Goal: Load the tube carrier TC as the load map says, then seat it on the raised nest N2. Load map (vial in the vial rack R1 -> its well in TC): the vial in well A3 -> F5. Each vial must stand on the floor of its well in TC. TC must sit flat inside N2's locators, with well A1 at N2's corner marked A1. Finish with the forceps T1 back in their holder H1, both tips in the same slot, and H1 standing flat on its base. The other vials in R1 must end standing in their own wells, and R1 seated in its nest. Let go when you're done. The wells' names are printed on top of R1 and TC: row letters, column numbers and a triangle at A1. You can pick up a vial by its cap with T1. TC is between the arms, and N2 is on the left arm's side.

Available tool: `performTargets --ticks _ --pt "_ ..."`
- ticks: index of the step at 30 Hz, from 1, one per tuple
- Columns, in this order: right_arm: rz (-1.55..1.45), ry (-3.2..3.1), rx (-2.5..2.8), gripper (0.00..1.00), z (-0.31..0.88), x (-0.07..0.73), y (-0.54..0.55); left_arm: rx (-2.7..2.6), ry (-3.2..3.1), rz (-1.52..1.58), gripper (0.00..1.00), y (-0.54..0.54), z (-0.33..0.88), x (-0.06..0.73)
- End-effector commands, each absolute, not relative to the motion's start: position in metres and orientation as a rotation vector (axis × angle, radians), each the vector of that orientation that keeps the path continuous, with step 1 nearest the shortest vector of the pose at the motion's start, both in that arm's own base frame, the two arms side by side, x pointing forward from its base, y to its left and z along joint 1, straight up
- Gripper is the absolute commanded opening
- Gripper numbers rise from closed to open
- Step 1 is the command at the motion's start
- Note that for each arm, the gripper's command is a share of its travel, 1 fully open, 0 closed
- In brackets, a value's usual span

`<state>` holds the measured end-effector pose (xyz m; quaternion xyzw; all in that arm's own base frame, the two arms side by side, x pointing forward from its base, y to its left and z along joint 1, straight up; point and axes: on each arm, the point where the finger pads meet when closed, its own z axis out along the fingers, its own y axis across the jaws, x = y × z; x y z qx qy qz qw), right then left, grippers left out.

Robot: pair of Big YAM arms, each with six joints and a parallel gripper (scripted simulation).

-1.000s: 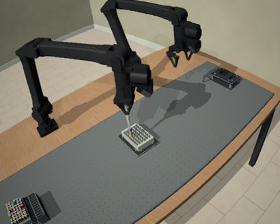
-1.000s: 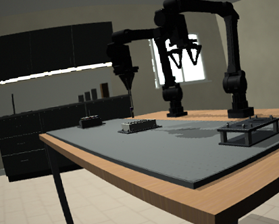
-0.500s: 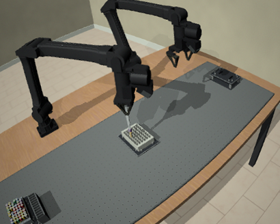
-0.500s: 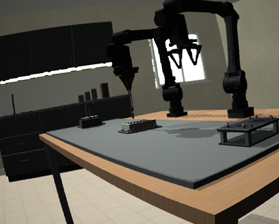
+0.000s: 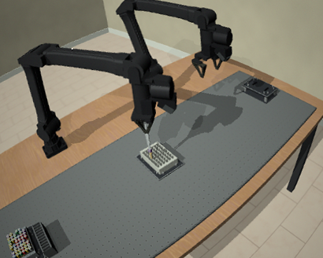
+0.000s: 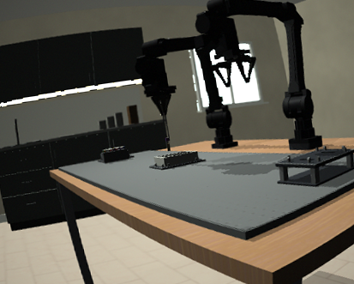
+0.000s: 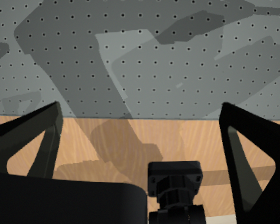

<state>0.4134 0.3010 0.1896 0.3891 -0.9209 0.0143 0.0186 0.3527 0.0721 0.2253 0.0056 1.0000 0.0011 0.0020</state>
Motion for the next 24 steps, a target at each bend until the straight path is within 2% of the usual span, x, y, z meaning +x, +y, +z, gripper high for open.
performTargets --ticks 1,24 --pt "0.049 -2.870 1.184 0.09 0.1825 0.4172 0.2990 0.041 3.106 0.012 1.00 0.0723 0.2396 0.3605" --pt "0.048 -2.871 1.184 0.09 0.1788 0.4168 0.2988 0.041 3.106 0.012 1.00 0.0723 0.2396 0.3605"
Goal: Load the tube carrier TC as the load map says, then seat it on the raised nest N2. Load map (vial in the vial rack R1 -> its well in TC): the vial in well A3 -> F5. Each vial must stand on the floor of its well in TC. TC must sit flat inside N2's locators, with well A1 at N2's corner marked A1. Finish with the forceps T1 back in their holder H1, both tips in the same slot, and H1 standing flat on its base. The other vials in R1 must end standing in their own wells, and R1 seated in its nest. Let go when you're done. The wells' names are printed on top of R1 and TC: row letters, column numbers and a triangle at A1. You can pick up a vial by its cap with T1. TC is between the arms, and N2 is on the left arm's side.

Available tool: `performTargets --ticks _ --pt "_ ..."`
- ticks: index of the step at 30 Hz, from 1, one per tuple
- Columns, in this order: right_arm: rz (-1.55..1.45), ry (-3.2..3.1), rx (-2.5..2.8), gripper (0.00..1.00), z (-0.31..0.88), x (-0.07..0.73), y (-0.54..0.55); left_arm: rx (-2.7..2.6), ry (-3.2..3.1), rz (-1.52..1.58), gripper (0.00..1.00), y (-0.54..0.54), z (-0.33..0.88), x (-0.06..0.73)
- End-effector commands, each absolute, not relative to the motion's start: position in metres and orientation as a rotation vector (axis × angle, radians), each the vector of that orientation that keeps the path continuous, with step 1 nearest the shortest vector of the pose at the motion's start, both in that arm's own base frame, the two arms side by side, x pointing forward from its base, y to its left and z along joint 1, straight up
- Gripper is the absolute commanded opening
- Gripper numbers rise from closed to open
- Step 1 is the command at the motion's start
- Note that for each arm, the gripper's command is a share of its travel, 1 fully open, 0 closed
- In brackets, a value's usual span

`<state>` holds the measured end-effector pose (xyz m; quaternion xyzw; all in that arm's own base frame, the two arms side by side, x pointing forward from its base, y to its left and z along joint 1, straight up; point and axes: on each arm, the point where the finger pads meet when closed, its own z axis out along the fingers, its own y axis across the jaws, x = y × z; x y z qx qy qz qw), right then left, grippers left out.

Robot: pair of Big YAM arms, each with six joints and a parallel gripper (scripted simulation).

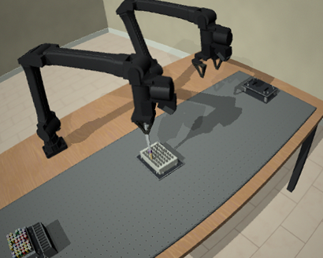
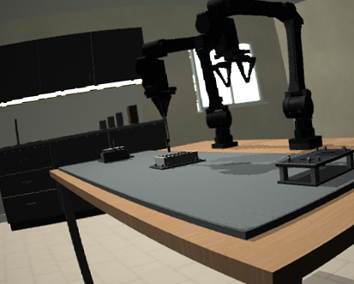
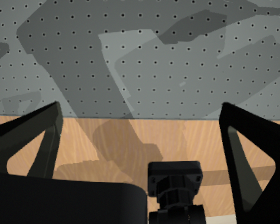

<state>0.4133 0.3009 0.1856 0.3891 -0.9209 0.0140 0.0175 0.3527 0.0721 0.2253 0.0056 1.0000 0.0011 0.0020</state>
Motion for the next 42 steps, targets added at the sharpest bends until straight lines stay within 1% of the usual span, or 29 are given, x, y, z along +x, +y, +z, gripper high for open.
performTargets --ticks 1,42 --pt "0.048 -2.870 1.184 0.09 0.1786 0.4165 0.2986 0.041 3.106 0.012 1.00 0.0723 0.2396 0.3605" --pt "0.045 -2.874 1.185 0.09 0.1714 0.4164 0.2987 0.041 3.106 0.012 1.00 0.0723 0.2396 0.3605"
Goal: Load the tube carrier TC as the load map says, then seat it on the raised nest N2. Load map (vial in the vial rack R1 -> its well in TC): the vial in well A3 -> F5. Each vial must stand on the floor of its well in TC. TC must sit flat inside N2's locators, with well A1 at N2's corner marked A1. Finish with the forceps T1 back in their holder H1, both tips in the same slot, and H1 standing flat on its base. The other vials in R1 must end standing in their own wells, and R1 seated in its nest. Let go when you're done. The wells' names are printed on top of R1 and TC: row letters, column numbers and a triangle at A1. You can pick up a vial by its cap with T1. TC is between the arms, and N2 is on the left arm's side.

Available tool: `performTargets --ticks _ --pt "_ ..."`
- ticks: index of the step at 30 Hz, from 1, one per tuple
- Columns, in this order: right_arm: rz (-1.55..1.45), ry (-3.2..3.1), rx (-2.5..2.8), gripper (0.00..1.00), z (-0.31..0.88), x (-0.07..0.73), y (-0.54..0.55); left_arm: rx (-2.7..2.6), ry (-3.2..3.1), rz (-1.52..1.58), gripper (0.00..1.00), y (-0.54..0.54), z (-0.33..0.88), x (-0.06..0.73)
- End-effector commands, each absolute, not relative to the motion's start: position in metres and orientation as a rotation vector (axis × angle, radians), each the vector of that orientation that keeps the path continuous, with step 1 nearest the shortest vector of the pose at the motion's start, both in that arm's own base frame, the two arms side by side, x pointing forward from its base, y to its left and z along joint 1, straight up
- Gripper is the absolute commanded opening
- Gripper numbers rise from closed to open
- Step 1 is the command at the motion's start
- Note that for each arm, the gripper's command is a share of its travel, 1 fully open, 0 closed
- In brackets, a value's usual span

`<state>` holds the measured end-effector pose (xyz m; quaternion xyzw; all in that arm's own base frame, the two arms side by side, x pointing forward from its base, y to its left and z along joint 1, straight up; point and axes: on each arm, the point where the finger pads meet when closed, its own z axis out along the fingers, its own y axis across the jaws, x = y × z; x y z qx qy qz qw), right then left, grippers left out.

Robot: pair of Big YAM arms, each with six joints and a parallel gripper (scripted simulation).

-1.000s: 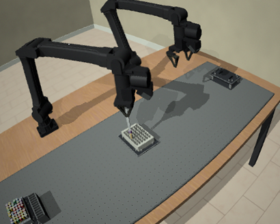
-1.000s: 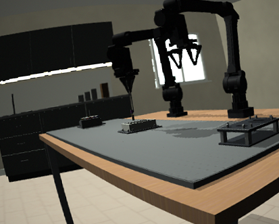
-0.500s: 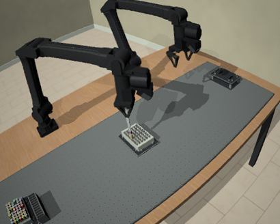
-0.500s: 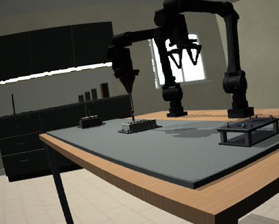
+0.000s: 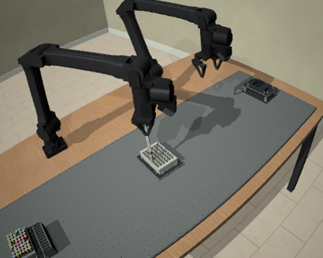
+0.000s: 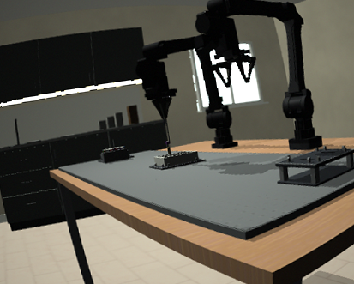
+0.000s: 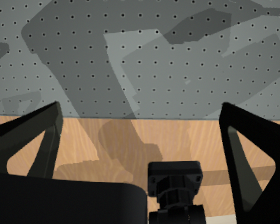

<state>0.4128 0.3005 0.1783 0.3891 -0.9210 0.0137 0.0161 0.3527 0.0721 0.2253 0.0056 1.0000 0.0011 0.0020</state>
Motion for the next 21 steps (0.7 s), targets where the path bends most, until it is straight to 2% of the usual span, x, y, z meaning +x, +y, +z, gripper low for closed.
performTargets --ticks 1,21 --pt "0.045 -2.875 1.186 0.09 0.1712 0.4164 0.2987 0.041 3.106 0.012 1.00 0.0723 0.2396 0.3605" --pt "0.045 -2.874 1.185 0.09 0.1668 0.4156 0.2981 0.041 3.106 0.012 1.00 0.0723 0.2396 0.3605"
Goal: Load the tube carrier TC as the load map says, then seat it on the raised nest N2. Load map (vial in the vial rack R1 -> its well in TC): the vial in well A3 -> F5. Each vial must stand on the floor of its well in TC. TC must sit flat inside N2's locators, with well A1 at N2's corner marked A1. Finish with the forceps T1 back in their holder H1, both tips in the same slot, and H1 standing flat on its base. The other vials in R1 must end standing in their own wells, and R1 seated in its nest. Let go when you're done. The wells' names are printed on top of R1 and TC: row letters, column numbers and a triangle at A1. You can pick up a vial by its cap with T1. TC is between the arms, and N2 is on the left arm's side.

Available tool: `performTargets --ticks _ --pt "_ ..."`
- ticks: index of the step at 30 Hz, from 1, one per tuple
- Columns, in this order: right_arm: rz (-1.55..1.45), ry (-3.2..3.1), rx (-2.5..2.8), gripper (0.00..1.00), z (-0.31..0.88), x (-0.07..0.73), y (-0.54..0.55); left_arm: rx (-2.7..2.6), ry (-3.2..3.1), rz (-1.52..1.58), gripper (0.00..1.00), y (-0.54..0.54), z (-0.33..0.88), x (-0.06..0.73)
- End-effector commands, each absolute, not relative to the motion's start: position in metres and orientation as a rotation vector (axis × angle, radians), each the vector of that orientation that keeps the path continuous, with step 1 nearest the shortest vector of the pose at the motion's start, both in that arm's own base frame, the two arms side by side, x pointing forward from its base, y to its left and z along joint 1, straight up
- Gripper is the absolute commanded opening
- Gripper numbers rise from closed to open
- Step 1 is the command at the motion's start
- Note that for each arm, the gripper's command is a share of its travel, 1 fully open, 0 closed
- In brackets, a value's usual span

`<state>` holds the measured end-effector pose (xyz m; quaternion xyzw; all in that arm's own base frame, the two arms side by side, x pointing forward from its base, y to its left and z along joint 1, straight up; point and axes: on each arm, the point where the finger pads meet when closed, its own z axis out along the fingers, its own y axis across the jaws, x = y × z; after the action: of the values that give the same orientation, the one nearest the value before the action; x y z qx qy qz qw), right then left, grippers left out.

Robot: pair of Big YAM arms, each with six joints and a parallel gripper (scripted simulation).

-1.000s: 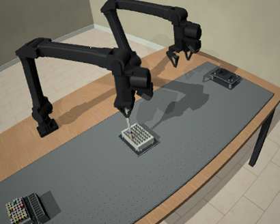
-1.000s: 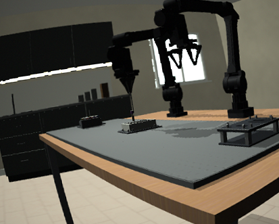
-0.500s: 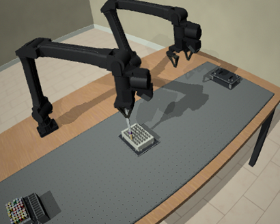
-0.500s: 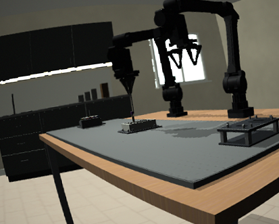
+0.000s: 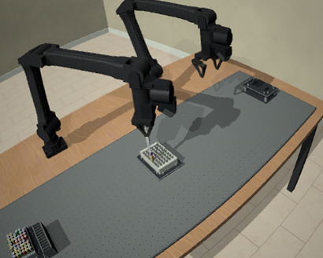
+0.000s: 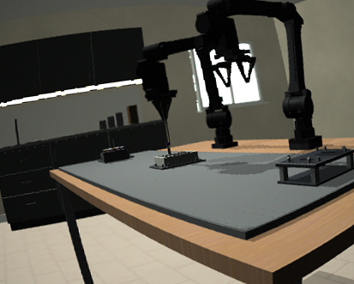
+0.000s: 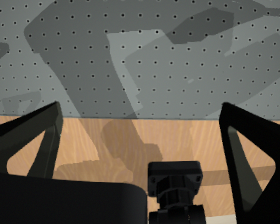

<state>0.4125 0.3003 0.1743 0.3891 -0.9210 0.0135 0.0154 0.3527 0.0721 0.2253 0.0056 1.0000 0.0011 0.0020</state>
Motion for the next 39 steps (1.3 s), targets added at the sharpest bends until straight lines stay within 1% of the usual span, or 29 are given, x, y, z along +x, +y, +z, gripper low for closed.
performTargets --ticks 1,39 --pt "0.045 -2.874 1.185 0.09 0.1668 0.4156 0.2981 0.041 3.106 0.012 1.00 0.0723 0.2396 0.3605" --pt "0.043 -2.880 1.188 0.09 0.1613 0.4159 0.2984 0.041 3.106 0.012 1.00 0.0723 0.2396 0.3605"
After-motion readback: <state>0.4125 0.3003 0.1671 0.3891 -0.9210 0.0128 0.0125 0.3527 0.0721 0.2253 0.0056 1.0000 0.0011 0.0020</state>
